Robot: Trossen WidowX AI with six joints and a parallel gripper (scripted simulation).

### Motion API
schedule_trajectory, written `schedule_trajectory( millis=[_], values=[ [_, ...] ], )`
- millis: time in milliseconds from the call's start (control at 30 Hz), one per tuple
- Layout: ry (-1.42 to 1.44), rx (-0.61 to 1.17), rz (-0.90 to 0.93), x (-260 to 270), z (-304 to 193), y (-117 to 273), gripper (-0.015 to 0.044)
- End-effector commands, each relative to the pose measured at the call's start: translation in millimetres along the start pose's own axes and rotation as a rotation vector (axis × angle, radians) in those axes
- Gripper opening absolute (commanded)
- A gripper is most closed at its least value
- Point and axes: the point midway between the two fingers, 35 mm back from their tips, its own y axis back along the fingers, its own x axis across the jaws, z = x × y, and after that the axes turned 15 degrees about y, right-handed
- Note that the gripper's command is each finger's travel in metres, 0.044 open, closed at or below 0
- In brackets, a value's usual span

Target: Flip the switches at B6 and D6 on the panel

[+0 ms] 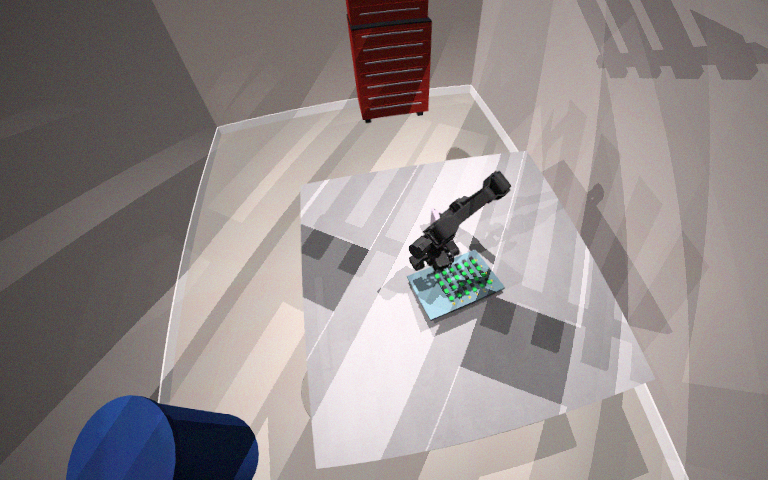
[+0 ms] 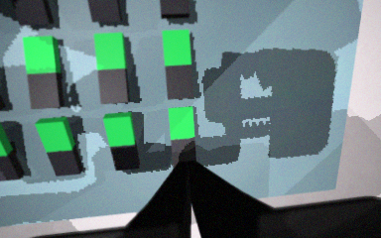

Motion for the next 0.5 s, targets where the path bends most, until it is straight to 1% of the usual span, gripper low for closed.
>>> schedule_trajectory(
  millis=[0, 167, 467],
  values=[
    [-0.005, -0.005, 0.001, 0.2, 0.2, -4.9, 0.0],
    [-0.005, -0.005, 0.001, 0.4, 0.1, -12.1, 0.0],
    [-0.005, -0.005, 0.001, 0.4, 0.1, -12.4, 0.0]
  ],
)
